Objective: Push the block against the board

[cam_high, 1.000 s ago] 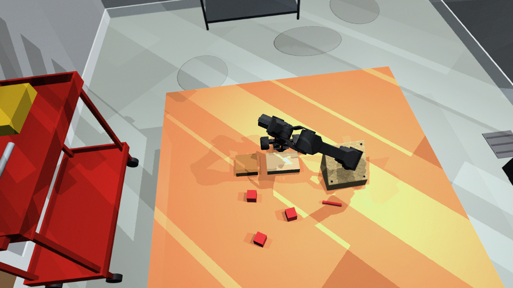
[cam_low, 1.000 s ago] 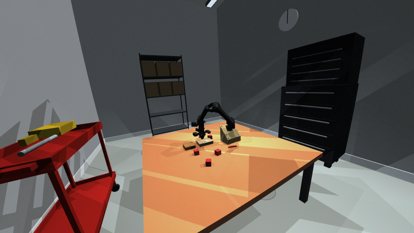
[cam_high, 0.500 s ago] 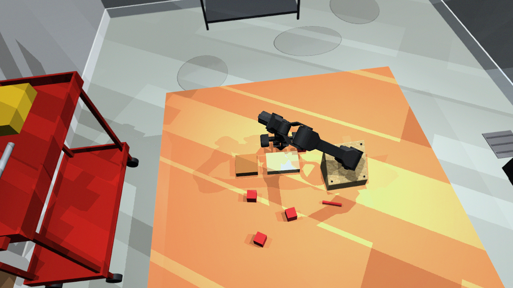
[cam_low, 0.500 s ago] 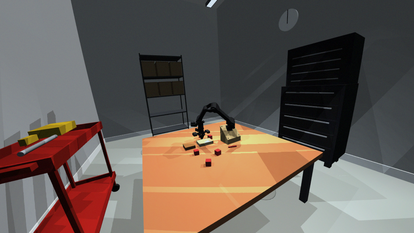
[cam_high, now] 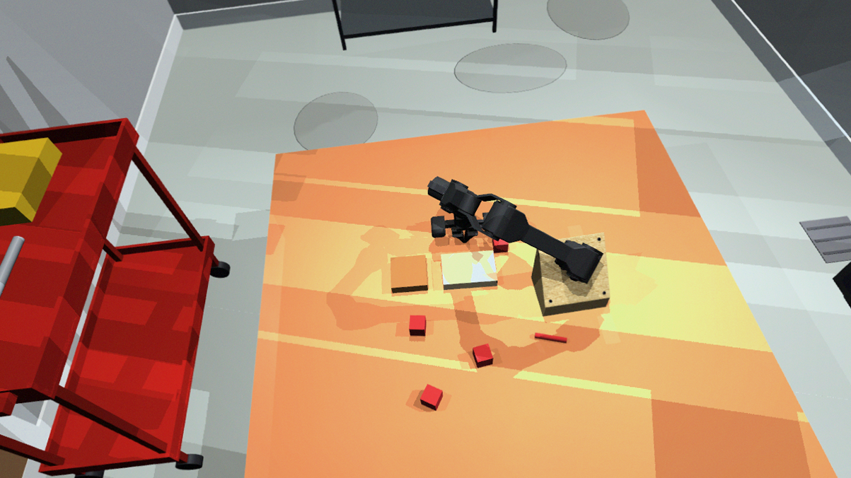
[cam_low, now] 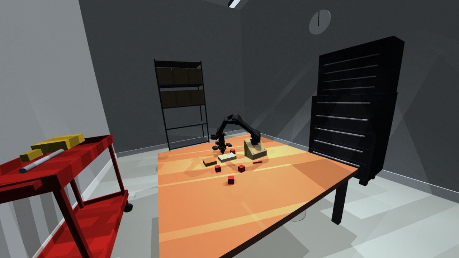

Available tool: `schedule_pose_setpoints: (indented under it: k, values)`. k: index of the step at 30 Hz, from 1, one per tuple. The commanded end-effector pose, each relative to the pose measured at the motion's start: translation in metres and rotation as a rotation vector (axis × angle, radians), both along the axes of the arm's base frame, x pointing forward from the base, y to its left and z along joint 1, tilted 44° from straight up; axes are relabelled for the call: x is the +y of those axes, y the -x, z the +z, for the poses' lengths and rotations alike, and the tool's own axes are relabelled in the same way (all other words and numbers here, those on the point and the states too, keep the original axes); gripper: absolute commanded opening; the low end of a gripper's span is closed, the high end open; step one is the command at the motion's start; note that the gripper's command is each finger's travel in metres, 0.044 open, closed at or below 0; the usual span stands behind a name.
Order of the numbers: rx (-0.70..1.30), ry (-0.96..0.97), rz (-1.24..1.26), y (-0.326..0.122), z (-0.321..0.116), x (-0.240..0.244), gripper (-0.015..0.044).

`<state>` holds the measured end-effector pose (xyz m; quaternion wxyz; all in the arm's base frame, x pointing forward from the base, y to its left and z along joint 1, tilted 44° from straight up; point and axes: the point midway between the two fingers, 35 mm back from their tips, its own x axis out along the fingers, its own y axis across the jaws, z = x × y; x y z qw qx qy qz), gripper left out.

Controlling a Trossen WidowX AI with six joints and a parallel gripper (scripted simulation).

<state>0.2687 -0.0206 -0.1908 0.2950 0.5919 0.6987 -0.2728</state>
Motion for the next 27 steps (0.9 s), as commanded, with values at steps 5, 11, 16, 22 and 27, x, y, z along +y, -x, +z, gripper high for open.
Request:
schedule_pose_setpoints:
  k: [5, 11, 16, 22, 27]
  values:
    - [-0.001, 0.003, 0.001, -0.005, 0.018, -0.021, 0.0]
    - [0.0, 0.004, 0.002, -0.008, 0.038, -0.04, 0.0]
    - [-0.044, 0.003, 0.03, -0.01, 0.037, -0.036, 0.0]
    - [-0.181, -0.019, 0.182, -0.013, 0.047, -0.028, 0.0]
    - [-0.294, -0.038, 0.31, -0.015, 0.055, -0.021, 0.0]
